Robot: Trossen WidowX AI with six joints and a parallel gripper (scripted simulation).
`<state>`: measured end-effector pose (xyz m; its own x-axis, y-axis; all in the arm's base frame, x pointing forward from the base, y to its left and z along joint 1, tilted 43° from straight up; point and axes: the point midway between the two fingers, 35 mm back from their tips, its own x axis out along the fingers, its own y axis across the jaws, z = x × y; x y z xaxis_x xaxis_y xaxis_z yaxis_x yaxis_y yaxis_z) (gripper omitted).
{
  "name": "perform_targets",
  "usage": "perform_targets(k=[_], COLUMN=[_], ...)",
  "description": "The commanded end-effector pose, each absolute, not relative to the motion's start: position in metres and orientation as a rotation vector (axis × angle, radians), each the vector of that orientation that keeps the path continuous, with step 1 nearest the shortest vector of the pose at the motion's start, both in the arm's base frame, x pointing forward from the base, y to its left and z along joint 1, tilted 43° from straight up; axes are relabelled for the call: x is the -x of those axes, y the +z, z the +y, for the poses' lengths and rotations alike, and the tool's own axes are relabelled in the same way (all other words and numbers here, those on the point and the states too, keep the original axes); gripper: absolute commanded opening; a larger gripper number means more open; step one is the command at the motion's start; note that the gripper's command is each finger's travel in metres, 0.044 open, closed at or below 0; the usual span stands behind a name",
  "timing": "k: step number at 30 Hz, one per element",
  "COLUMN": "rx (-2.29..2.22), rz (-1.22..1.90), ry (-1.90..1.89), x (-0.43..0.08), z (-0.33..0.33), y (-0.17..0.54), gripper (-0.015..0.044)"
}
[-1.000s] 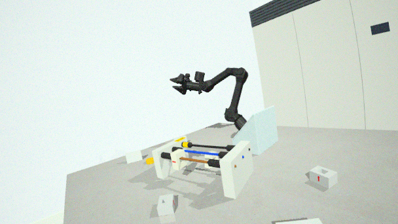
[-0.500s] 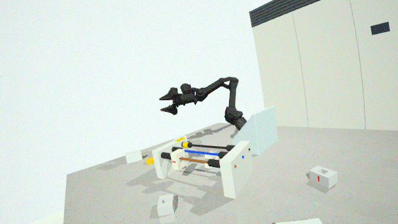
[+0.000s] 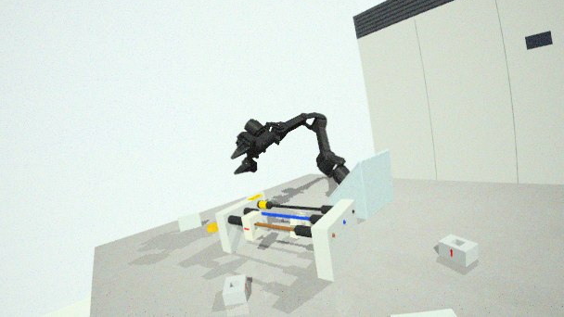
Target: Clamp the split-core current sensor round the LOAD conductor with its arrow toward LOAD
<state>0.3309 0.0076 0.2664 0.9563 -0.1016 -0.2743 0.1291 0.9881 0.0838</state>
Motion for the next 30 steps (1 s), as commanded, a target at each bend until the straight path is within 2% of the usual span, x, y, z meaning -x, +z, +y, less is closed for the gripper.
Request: perform_targets(k=[1, 5, 9, 30], rx=[-0.057, 0.152, 0.418, 0.433], rz=[0.618, 0.813, 0.848, 0.846], ry=[-0.312, -0.515, -0.647, -0.651], x=[-0.321, -0.294, -0.277, -0.277], z=[0.019, 0.023, 0.027, 0.027], y=[0.207, 0.185, 0.194, 0.195], gripper=[0.044, 0.044, 0.044, 0.044])
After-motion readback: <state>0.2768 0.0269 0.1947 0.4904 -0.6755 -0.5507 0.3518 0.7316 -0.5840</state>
